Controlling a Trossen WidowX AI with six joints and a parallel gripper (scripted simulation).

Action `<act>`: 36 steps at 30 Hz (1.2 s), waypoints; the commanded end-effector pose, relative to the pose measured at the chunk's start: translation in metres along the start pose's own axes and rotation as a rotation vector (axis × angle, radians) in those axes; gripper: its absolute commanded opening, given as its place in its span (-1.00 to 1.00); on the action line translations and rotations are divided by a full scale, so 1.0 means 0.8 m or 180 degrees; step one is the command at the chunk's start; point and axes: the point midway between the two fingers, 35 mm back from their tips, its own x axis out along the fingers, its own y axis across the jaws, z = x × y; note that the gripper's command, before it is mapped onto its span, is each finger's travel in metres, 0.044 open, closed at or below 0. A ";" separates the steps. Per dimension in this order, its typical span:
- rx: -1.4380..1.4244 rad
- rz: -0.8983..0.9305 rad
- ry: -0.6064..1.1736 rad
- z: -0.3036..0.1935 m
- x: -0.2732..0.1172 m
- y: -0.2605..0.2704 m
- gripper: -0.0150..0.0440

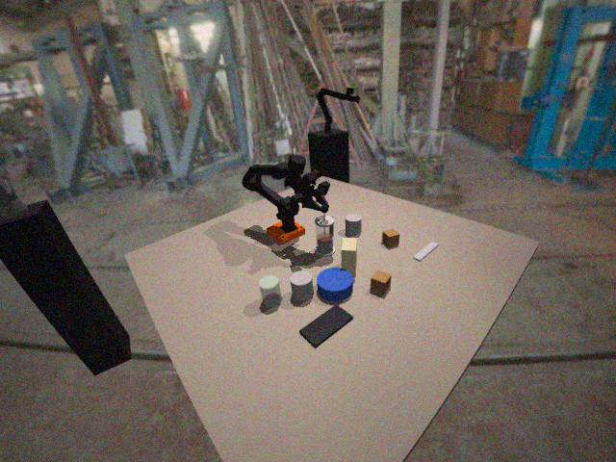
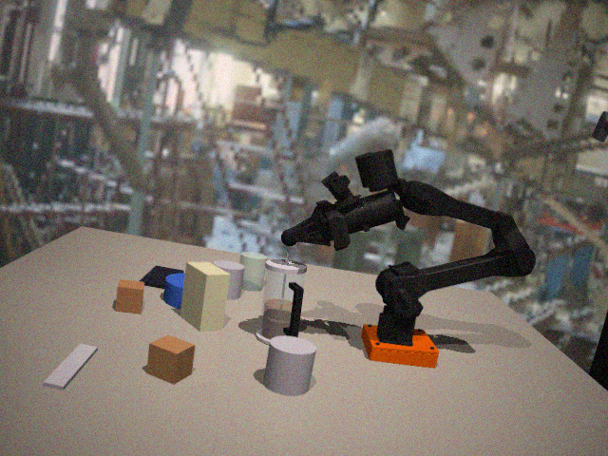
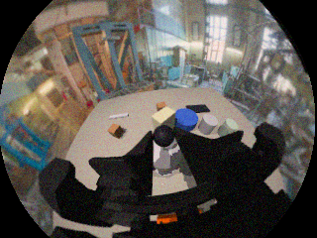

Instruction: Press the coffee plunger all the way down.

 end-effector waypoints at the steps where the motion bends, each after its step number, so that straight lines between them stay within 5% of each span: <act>1: -0.0034 -0.0008 0.0223 -0.024 0.012 0.000 -0.06; 36: -0.0034 -0.0008 0.0222 -0.018 0.017 0.000 -0.06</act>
